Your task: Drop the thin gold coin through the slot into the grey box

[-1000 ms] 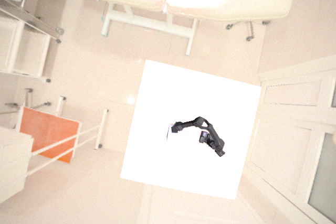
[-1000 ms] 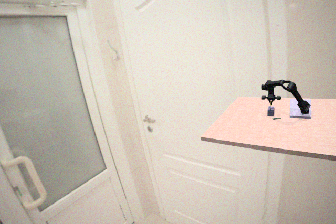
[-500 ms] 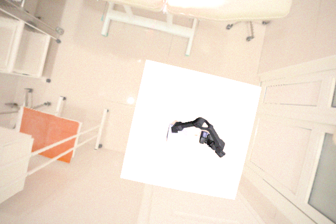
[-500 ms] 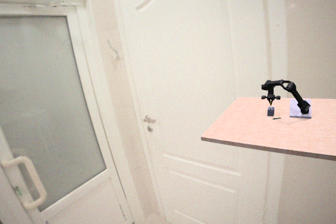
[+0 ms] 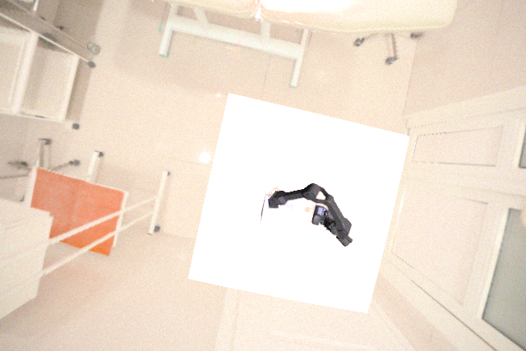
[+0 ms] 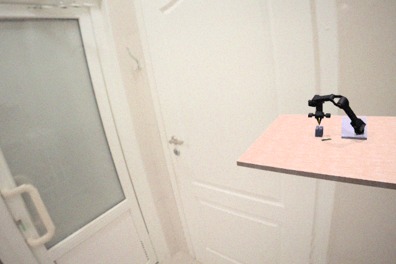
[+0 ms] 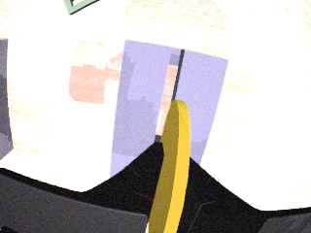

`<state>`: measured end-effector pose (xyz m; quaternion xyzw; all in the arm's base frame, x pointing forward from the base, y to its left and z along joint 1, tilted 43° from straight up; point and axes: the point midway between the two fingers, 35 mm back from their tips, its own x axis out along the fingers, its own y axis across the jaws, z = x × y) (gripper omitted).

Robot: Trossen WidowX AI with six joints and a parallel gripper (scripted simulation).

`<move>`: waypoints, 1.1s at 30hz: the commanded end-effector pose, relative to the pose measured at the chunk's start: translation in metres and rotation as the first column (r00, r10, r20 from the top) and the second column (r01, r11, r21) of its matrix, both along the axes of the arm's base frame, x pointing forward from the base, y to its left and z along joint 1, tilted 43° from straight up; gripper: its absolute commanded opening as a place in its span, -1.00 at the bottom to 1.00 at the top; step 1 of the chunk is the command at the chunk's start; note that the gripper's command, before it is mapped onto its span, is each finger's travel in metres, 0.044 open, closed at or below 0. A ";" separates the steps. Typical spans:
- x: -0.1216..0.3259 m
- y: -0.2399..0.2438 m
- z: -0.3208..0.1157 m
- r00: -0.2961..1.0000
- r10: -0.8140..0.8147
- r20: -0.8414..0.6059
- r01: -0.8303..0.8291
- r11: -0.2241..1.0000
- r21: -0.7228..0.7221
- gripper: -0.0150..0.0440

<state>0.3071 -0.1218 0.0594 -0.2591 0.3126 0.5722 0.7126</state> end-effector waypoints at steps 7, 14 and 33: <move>0.000 0.005 -0.004 1.000 -0.003 -0.005 0.003 1.000 0.005 -0.49; 0.001 0.006 -0.006 1.000 -0.002 -0.004 0.002 1.000 0.005 -0.49; 0.002 0.009 -0.010 1.000 0.000 -0.001 0.000 1.000 0.000 -0.40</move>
